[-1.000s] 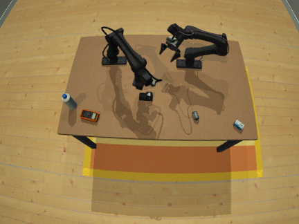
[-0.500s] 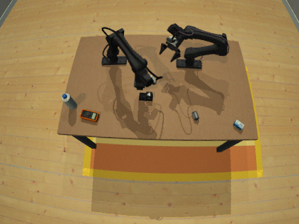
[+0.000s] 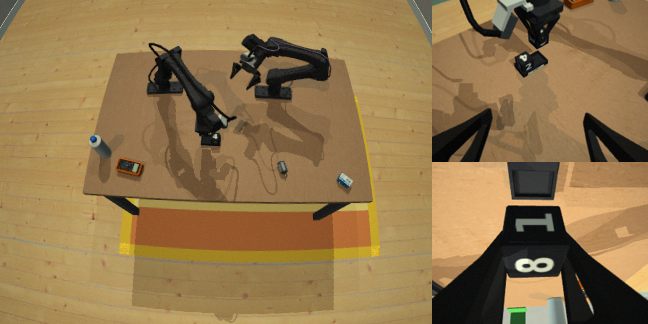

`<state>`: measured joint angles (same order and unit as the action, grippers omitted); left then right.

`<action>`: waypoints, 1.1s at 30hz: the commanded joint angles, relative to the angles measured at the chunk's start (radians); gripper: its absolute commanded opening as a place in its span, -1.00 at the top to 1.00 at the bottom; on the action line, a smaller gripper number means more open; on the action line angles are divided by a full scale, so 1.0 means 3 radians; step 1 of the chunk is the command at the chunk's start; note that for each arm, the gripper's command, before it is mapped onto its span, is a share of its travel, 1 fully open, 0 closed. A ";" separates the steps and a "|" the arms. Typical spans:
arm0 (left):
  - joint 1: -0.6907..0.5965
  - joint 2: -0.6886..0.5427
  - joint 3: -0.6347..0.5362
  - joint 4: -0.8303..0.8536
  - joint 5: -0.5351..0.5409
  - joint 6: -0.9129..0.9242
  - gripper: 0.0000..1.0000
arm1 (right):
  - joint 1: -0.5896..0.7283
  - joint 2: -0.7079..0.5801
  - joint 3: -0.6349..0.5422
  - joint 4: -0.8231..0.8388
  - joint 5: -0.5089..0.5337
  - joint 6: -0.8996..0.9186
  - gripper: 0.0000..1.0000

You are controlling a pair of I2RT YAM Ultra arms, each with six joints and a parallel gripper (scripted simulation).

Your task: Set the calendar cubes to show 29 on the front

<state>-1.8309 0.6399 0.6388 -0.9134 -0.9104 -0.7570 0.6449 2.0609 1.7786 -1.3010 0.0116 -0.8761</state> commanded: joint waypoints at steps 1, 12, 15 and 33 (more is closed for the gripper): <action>-0.0030 0.0032 0.0105 -0.0020 -0.0102 -0.0025 -1.00 | -0.0031 -0.0051 0.0085 -0.0026 0.0019 -0.0019 0.29; -0.0030 0.0032 0.0105 -0.0020 -0.0102 -0.0025 -1.00 | -0.0031 -0.0014 -0.0211 0.0346 0.0019 -0.0018 0.29; -0.0030 0.0032 0.0105 -0.0020 -0.0102 -0.0025 -1.00 | -0.0031 0.0000 -0.0241 0.0379 0.0019 -0.0018 0.29; -0.0030 0.0032 0.0105 -0.0020 -0.0102 -0.0025 -1.00 | -0.0031 0.0023 -0.0450 0.0552 0.0019 -0.0019 0.29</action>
<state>-1.8309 0.6399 0.6388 -0.9134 -0.9104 -0.7570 0.6449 2.0827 1.6375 -1.1511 0.0116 -0.8761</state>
